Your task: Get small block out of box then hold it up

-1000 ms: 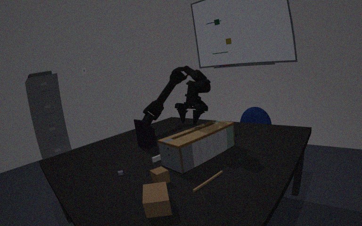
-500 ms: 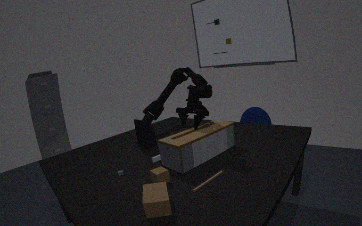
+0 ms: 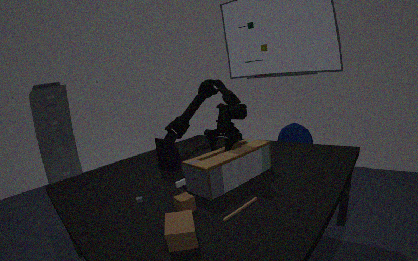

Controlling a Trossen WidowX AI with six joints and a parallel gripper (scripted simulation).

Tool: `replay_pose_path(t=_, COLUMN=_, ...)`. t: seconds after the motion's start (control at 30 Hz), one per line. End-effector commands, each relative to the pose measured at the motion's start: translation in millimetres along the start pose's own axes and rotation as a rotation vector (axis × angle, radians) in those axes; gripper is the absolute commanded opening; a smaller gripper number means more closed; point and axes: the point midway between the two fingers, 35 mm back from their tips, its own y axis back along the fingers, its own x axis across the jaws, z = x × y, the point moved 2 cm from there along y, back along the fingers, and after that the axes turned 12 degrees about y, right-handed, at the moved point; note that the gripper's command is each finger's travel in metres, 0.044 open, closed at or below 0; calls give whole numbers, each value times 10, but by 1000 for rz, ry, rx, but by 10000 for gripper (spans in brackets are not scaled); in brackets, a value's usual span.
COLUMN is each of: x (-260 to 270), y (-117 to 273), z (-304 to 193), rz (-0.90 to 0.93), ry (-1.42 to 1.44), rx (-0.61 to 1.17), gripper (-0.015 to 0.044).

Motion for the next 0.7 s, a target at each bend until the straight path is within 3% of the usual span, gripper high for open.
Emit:
replay_pose_path(t=0.0, x=3, y=-86, z=36, rz=5, ry=-4, rx=-7, gripper=400)
replay_pose_path(t=0.67, x=31, y=-245, z=-121, rz=2, ry=0, rx=-2, gripper=400)
